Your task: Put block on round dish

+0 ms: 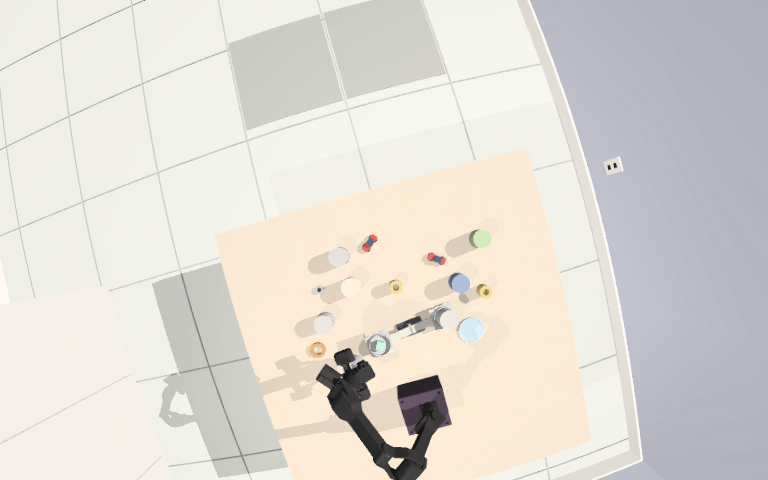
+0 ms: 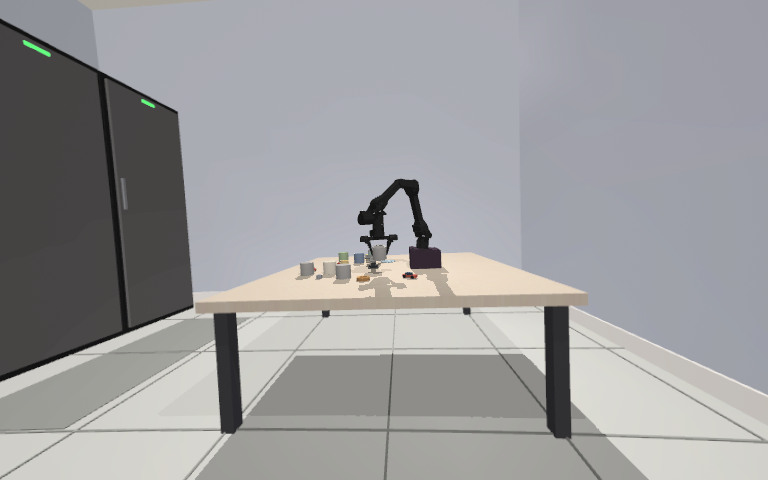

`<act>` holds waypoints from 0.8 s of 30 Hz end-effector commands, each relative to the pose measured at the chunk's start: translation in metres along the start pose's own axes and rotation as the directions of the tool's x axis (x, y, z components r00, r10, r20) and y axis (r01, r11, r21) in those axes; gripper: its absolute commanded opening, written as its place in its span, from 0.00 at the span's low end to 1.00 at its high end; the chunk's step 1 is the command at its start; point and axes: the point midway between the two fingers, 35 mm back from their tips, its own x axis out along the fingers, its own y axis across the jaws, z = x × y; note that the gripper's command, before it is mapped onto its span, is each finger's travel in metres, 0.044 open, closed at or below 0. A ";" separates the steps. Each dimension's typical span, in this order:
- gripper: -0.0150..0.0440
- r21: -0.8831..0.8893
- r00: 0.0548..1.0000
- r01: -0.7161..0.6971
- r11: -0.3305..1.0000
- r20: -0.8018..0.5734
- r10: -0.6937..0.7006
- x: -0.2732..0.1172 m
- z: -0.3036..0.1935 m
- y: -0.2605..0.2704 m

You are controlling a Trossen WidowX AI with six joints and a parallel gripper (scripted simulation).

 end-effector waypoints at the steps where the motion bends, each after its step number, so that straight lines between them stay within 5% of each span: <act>1: 0.25 0.012 1.000 -0.002 1.000 -0.009 0.002 0.010 -0.015 -0.008; 24: 0.25 0.021 1.000 -0.004 1.000 -0.013 0.005 0.063 -0.025 -0.014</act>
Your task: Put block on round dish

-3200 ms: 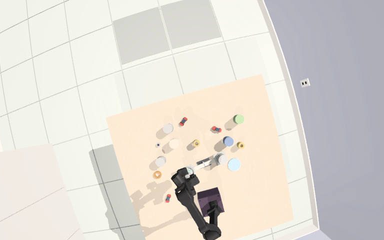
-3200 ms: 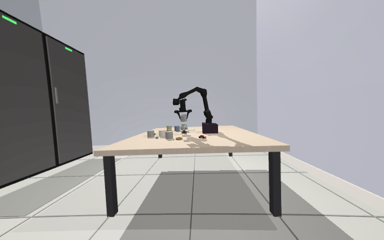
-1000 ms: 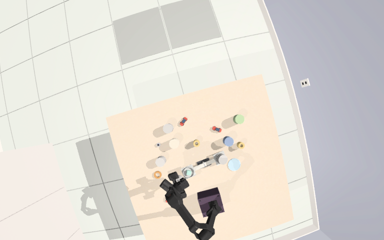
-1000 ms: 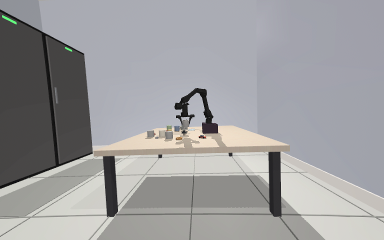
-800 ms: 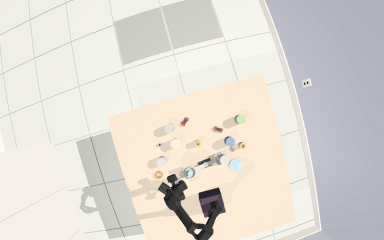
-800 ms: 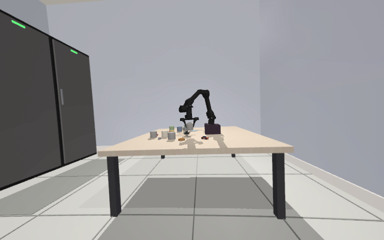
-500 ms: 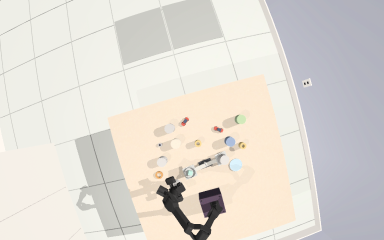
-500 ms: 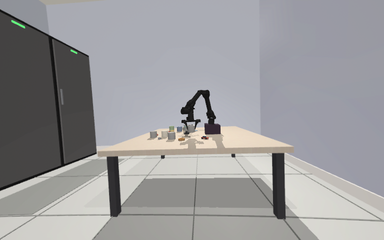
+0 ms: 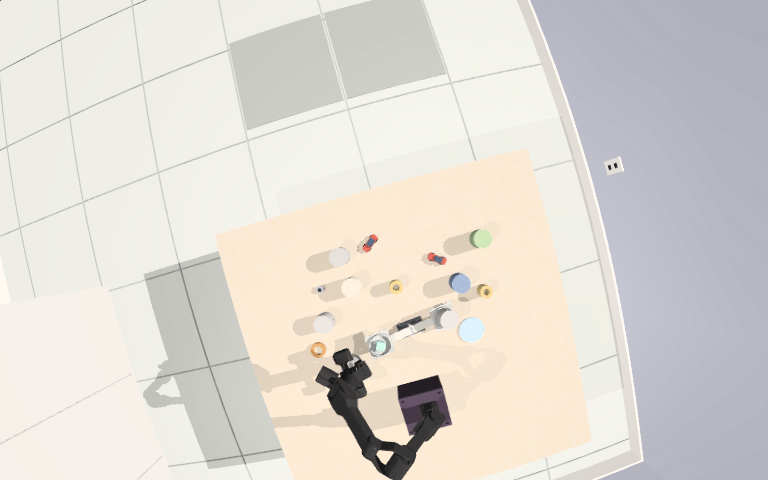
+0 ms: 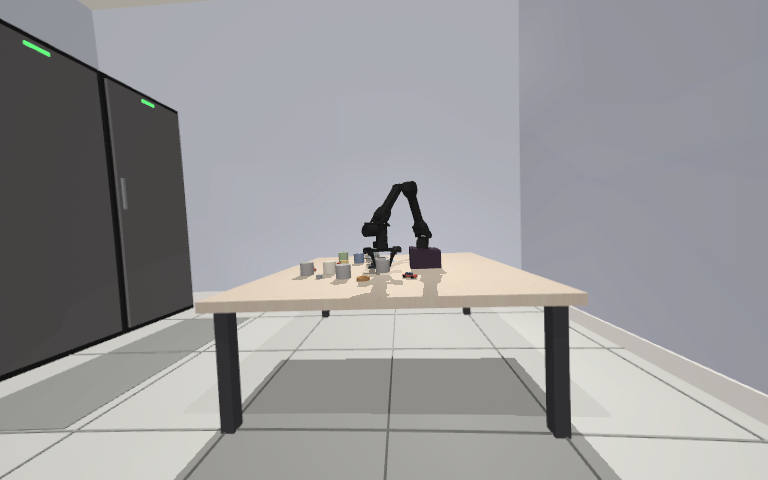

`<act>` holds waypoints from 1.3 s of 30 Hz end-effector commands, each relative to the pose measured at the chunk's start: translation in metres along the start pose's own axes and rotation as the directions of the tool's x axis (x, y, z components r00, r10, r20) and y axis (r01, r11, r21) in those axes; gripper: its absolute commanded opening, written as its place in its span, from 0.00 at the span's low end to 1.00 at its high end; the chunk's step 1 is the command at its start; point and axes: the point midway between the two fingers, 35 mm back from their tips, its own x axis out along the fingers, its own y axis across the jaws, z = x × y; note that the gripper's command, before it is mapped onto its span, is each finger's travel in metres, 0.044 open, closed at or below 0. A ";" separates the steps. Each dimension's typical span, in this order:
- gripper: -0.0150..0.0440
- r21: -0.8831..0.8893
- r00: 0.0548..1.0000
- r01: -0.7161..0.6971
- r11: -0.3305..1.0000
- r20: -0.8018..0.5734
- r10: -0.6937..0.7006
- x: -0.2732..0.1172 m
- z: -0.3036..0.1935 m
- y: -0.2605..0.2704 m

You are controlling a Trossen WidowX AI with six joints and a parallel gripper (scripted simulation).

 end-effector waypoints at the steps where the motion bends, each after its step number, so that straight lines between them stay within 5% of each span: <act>1: 0.25 0.005 1.000 0.003 1.000 -0.002 -0.003 0.006 0.000 -0.001; 7: 0.25 0.005 1.000 0.004 1.000 -0.002 -0.004 0.016 0.000 -0.001; 24: 1.00 0.002 1.000 0.004 1.000 0.002 -0.004 0.000 0.000 0.000; 27: 1.00 0.005 1.000 0.003 1.000 -0.002 -0.003 -0.039 0.000 0.000; 32: 1.00 0.005 1.000 0.003 1.000 -0.002 -0.003 -0.042 0.000 0.000; 39: 0.69 -0.137 0.999 -0.050 0.989 -0.010 0.049 -0.054 0.005 0.010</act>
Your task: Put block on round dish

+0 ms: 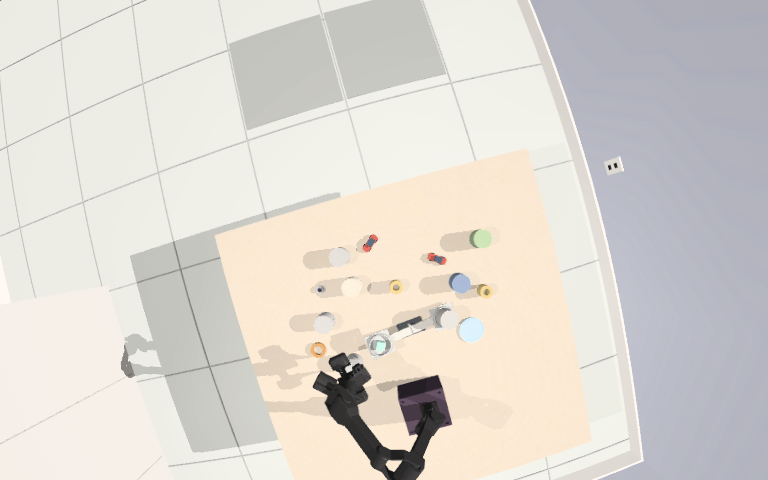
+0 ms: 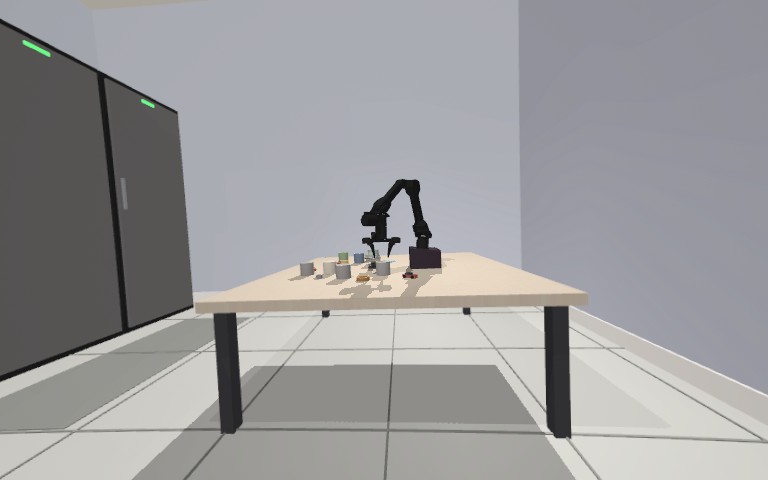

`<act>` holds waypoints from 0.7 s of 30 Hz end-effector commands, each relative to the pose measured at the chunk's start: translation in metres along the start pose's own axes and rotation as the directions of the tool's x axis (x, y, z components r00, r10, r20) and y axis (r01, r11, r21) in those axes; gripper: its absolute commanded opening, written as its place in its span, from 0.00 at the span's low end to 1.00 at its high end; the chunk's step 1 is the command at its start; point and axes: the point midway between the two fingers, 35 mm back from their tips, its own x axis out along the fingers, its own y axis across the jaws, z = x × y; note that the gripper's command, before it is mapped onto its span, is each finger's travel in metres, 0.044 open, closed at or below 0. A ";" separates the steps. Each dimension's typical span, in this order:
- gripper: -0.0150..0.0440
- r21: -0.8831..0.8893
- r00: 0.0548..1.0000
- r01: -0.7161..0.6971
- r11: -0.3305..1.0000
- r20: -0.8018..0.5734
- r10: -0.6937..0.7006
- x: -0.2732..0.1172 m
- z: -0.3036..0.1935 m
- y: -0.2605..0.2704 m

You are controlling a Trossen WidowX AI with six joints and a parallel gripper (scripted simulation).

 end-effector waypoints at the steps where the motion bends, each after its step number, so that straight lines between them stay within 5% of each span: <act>1: 0.69 -0.083 1.000 -0.024 0.996 -0.002 0.024 -0.007 0.005 0.006; 21: 0.69 -0.681 0.999 -0.024 0.732 0.001 0.033 -0.020 0.036 0.022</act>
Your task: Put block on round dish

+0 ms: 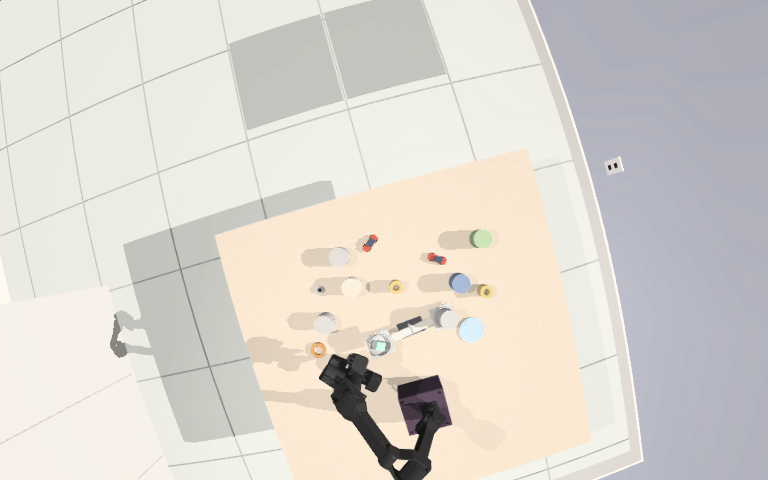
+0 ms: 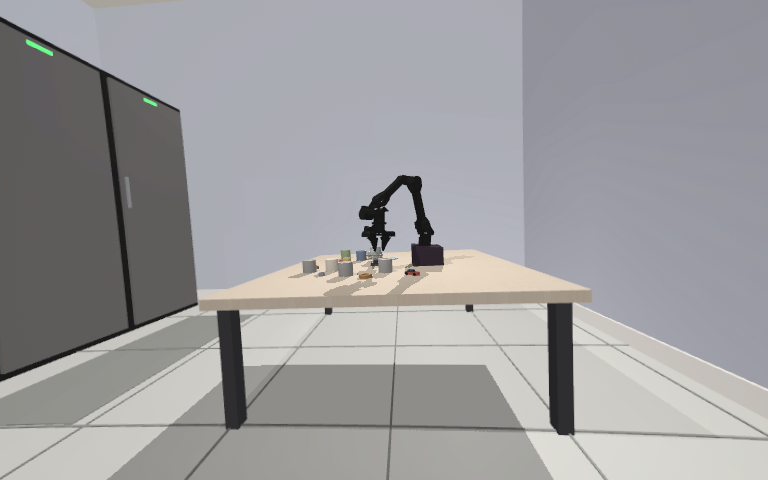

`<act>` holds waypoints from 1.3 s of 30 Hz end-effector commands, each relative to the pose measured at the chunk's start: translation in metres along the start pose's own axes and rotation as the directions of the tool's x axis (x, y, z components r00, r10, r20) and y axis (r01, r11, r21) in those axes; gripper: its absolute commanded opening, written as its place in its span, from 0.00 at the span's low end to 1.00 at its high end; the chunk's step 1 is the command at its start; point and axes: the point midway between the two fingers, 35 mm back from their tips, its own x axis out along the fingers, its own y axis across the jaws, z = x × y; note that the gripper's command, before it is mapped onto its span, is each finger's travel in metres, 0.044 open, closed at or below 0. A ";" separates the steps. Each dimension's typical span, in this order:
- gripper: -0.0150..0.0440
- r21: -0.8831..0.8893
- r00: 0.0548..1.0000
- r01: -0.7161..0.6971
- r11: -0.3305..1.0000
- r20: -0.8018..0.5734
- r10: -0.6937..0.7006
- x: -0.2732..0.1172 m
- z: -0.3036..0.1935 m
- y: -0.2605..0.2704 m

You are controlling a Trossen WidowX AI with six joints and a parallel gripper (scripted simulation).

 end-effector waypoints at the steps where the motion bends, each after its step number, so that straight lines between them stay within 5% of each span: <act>1: 0.69 -0.122 1.000 -0.002 0.993 0.007 0.003 -0.004 0.007 -0.001; 27: 0.69 -0.770 1.000 -0.014 0.638 -0.002 0.019 -0.021 0.059 -0.012; 39: 0.69 -0.958 1.000 -0.003 0.286 -0.007 -0.012 -0.025 0.077 -0.028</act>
